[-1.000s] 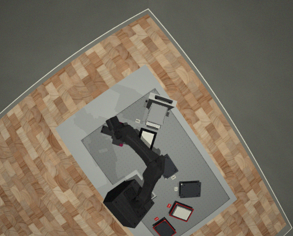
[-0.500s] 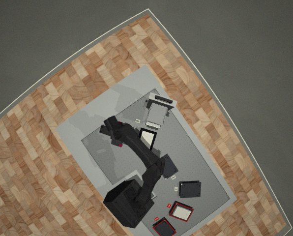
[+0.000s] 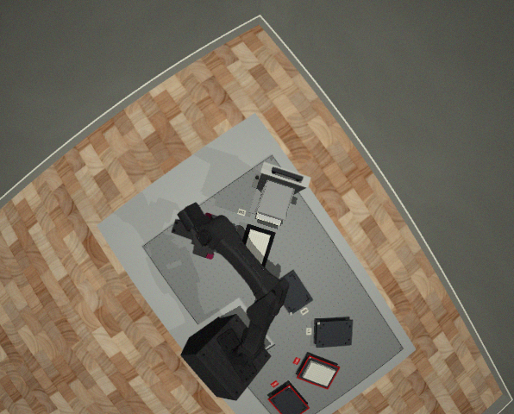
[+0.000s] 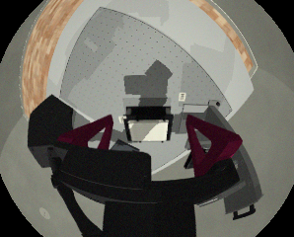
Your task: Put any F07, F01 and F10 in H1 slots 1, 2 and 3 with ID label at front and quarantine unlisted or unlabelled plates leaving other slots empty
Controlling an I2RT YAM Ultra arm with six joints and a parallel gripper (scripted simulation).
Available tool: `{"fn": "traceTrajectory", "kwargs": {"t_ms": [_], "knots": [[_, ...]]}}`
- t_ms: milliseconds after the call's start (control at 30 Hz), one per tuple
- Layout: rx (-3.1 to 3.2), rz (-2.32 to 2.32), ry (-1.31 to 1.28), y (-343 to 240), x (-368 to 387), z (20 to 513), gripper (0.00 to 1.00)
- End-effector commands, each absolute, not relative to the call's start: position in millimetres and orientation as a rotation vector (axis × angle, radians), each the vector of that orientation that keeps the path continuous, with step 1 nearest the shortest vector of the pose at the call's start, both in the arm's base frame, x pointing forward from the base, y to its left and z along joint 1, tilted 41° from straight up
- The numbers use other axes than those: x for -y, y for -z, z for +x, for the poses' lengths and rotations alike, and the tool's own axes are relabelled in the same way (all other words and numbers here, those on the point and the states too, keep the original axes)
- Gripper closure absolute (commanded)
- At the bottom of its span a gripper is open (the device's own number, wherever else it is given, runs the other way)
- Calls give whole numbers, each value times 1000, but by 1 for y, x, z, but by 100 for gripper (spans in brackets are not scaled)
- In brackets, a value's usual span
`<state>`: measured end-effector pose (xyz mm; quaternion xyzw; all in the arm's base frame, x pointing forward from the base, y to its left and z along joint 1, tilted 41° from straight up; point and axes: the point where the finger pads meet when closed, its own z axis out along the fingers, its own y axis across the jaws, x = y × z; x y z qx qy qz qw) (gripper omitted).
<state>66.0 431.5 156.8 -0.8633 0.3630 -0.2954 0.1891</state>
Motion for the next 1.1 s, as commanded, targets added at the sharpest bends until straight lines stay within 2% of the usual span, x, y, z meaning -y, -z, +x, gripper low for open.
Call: {"fn": "traceTrajectory", "kwargs": {"t_ms": [0, 1067], "knots": [[-999, -2433, 825, -163, -429, 54, 0], [-1571, -1983, 622, -193, -371, 100, 0]]}}
